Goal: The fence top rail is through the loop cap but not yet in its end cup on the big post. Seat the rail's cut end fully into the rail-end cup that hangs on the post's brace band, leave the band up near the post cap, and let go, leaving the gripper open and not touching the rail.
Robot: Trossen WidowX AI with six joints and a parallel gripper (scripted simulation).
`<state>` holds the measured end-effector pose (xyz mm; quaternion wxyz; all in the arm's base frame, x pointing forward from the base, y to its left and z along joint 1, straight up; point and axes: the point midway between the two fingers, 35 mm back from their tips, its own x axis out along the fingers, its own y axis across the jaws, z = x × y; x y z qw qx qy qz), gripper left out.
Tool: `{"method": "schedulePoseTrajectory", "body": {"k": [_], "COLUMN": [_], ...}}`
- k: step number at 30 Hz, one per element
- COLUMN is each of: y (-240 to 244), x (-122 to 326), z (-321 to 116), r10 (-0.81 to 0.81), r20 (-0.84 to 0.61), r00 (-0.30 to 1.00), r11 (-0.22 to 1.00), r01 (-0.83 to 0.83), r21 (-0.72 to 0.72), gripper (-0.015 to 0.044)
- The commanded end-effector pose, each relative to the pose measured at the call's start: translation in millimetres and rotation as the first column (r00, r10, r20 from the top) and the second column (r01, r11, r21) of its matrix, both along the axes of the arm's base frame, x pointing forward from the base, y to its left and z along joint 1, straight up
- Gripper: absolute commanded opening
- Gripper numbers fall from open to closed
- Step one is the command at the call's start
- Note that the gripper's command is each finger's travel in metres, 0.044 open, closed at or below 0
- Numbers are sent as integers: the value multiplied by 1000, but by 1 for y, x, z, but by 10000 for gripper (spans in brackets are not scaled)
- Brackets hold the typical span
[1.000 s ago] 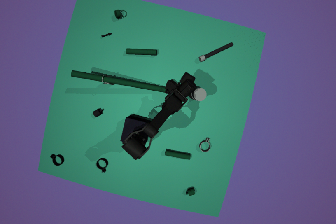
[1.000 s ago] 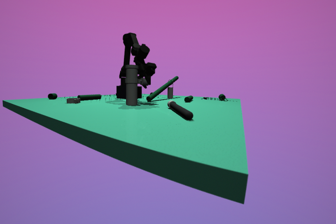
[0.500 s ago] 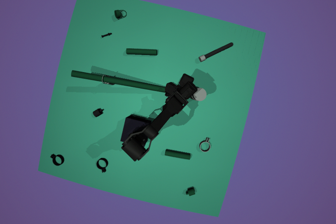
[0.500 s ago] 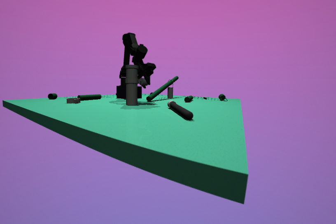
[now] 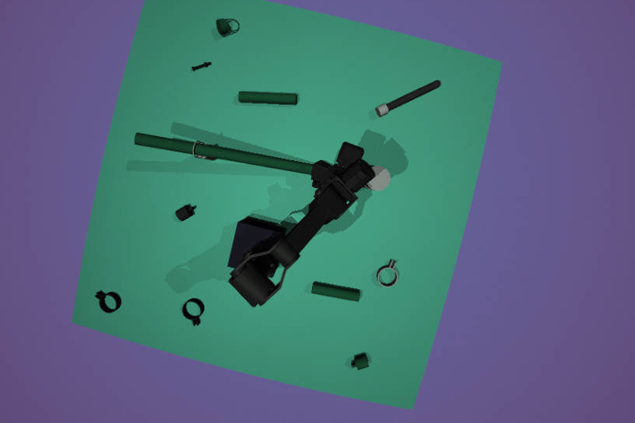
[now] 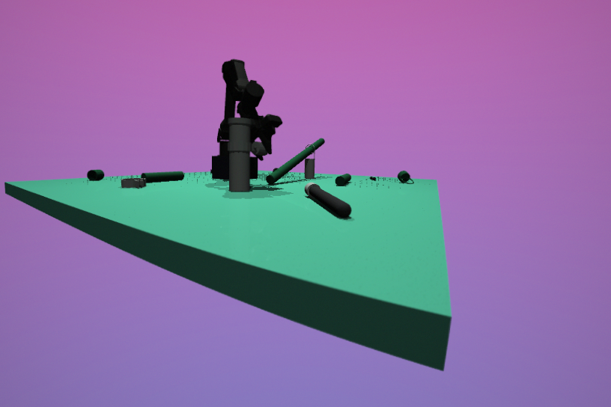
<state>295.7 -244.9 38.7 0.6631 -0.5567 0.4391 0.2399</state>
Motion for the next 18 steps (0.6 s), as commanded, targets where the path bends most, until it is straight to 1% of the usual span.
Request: {"method": "schedulePoseTrajectory", "body": {"k": [1,18], "y": [1,3], "x": [-4,-14], "z": [0,-1], "r10": [32,142], "r20": [-4,-7], "r00": [999,990], "r11": [999,990], "r01": [-32,-142], "r21": [-4,-6], "gripper": [0,0]}}
